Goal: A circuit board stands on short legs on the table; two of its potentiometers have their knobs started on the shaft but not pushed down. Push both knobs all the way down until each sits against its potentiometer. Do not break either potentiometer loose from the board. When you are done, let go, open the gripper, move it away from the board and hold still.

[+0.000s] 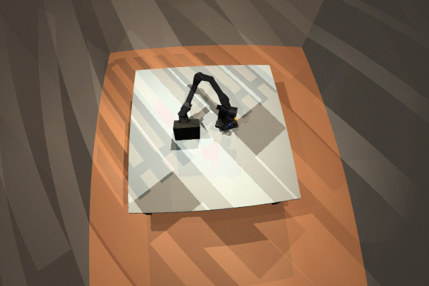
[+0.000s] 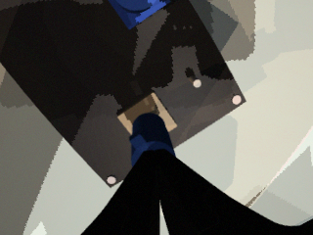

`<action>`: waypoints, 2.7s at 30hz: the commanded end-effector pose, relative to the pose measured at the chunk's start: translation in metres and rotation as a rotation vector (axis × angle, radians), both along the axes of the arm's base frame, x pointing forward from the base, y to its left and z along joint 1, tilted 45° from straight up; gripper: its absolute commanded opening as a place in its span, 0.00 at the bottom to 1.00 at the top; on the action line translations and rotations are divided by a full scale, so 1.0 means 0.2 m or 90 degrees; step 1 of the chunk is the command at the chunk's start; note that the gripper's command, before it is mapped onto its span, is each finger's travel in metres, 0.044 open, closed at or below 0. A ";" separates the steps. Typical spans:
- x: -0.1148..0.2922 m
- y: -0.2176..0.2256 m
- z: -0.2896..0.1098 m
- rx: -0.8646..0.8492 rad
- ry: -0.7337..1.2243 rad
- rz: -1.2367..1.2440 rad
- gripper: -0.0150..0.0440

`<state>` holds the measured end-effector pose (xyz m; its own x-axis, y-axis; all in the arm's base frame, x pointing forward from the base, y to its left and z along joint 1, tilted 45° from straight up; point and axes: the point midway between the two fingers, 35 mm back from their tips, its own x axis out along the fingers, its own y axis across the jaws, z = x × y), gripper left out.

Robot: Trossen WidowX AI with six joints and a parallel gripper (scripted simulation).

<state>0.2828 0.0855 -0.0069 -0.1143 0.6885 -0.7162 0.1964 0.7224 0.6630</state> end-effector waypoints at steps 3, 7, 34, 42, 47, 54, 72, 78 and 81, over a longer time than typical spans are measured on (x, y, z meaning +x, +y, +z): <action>0.00 0.06 -0.04 0.002 -0.003 0.021 0.25; 0.00 0.06 -0.04 0.002 -0.003 0.021 0.25; -0.01 0.06 -0.04 0.002 -0.003 0.021 0.25; -0.01 0.06 -0.05 0.002 -0.003 0.021 0.25; -0.01 0.06 -0.05 0.002 -0.003 0.021 0.25; -0.01 0.06 -0.05 0.002 -0.003 0.021 0.25; 0.02 -0.03 0.05 0.001 -0.003 0.021 0.25; 0.01 -0.04 0.06 0.003 0.002 0.020 0.30; 0.01 -0.04 0.06 0.003 0.002 0.020 0.43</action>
<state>0.2848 0.0764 0.0056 -0.1356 0.6885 -0.7124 0.1747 0.7244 0.6669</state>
